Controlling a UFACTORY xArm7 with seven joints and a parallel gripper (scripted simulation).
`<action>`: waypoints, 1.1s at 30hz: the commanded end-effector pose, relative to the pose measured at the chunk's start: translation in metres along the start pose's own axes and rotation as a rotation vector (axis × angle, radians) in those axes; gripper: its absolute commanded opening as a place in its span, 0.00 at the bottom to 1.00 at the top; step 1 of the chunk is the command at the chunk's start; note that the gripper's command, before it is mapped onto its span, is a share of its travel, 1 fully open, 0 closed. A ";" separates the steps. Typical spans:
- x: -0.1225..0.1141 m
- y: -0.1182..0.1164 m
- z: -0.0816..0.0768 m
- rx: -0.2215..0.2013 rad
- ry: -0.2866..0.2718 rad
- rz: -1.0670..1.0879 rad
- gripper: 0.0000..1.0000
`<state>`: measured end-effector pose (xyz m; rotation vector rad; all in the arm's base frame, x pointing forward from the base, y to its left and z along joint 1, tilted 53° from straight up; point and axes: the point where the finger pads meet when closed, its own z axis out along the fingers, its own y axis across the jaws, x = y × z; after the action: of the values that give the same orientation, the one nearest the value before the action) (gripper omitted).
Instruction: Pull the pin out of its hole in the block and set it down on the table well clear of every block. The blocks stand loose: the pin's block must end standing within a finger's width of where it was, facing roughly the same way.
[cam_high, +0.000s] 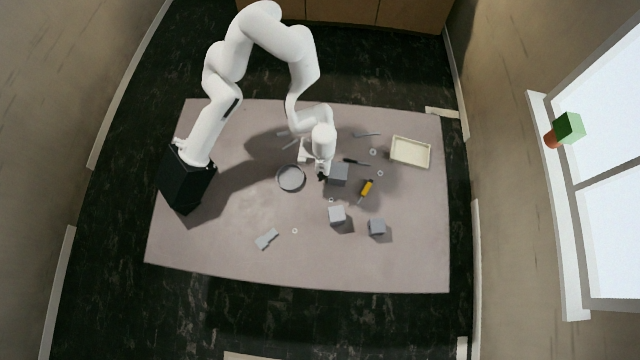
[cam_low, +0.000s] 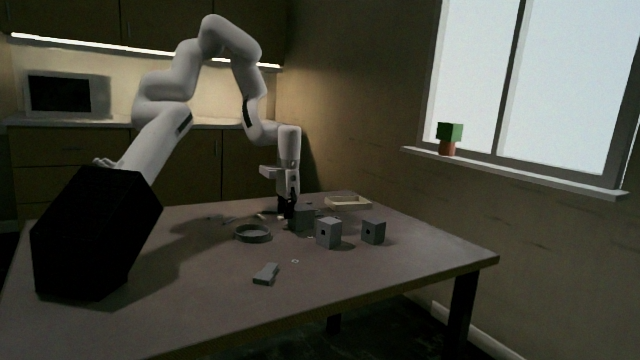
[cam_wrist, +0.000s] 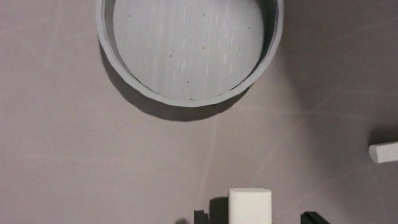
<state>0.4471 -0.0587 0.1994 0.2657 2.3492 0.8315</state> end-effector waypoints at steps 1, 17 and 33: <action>-0.001 0.000 0.003 0.000 -0.004 0.001 0.55; -0.001 -0.001 0.006 0.000 -0.002 0.002 0.55; -0.001 -0.001 0.006 0.000 -0.002 0.002 0.00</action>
<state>0.4513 -0.0553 0.1948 0.2675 2.3496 0.8333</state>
